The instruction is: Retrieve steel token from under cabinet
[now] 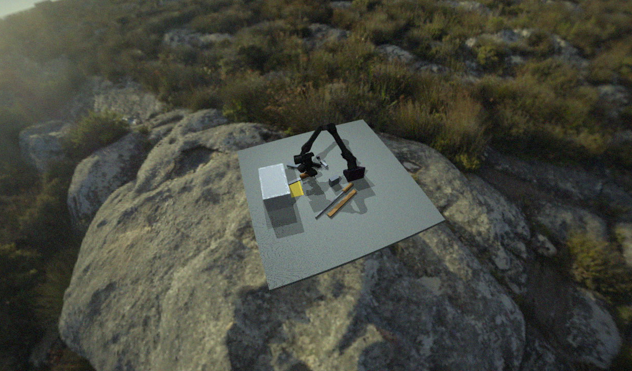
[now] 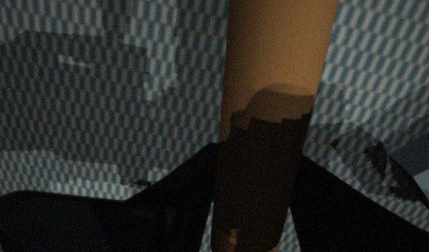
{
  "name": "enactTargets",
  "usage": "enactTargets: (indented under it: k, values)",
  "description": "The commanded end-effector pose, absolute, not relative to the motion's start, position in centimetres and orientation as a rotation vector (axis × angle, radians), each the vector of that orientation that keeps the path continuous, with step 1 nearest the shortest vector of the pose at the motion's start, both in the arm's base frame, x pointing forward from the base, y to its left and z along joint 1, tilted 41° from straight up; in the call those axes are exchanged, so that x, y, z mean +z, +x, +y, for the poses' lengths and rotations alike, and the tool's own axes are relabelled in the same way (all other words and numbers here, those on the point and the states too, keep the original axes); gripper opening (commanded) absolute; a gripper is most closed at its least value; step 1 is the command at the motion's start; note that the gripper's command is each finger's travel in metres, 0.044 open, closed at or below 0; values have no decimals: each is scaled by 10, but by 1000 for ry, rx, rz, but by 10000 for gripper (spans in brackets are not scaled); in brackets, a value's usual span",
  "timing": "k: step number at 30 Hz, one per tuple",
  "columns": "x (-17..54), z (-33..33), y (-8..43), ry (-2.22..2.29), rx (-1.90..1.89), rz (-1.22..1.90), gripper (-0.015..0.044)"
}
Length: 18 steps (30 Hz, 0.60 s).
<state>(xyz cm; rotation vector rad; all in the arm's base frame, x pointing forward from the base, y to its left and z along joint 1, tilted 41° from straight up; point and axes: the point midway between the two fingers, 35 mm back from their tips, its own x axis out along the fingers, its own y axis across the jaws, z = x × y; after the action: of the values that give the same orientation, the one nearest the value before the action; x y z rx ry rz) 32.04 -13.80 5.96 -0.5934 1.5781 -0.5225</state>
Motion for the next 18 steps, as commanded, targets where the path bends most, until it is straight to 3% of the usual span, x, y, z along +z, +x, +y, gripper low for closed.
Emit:
enactTargets:
  k: [1, 18]
  values:
    - [60, -139, 312, -599, -521, 1587, 0]
    - [62, -139, 293, -600, -521, 1588, 0]
